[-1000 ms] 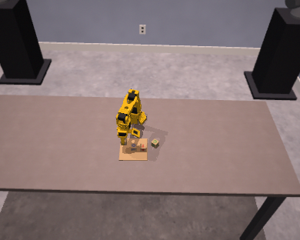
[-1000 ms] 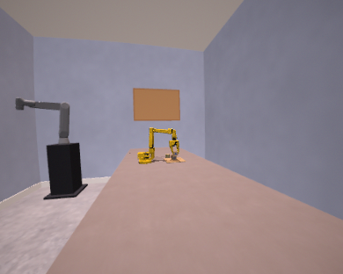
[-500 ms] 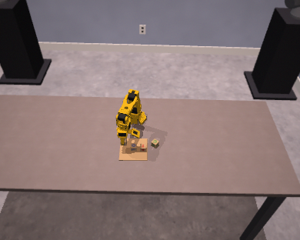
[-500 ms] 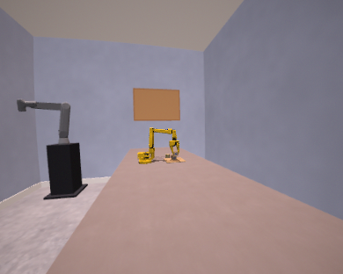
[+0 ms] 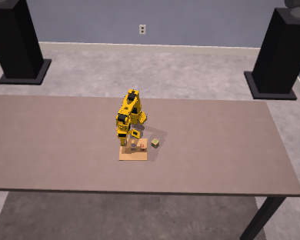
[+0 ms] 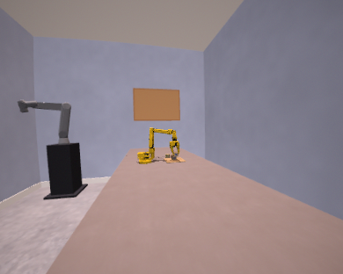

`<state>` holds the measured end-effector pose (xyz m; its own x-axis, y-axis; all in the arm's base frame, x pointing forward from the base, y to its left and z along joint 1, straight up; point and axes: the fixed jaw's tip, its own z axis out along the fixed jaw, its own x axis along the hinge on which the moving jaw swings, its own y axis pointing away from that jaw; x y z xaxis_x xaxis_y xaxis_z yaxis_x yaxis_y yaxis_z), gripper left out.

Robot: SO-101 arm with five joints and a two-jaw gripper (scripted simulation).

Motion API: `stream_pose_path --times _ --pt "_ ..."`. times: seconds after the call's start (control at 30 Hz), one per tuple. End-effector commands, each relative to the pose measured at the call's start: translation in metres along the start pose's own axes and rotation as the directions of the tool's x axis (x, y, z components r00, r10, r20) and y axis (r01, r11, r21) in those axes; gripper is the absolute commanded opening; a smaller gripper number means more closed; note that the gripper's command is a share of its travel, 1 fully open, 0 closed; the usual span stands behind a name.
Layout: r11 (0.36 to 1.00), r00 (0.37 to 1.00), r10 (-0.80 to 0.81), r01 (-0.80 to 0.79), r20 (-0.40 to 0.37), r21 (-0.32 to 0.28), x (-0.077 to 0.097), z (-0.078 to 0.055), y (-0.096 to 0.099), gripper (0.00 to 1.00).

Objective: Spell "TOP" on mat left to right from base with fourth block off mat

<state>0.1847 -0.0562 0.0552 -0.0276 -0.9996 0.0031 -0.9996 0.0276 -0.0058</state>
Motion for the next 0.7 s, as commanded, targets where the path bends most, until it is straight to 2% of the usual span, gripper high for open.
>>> stream_pose_path --times 0.0,0.67 --pt "0.996 1.000 0.002 0.001 -0.024 0.094 0.0036 -0.0120 -0.0093 0.00" --pt "0.996 1.000 0.002 0.000 -0.024 0.094 0.0033 -0.0038 -0.0085 0.00"
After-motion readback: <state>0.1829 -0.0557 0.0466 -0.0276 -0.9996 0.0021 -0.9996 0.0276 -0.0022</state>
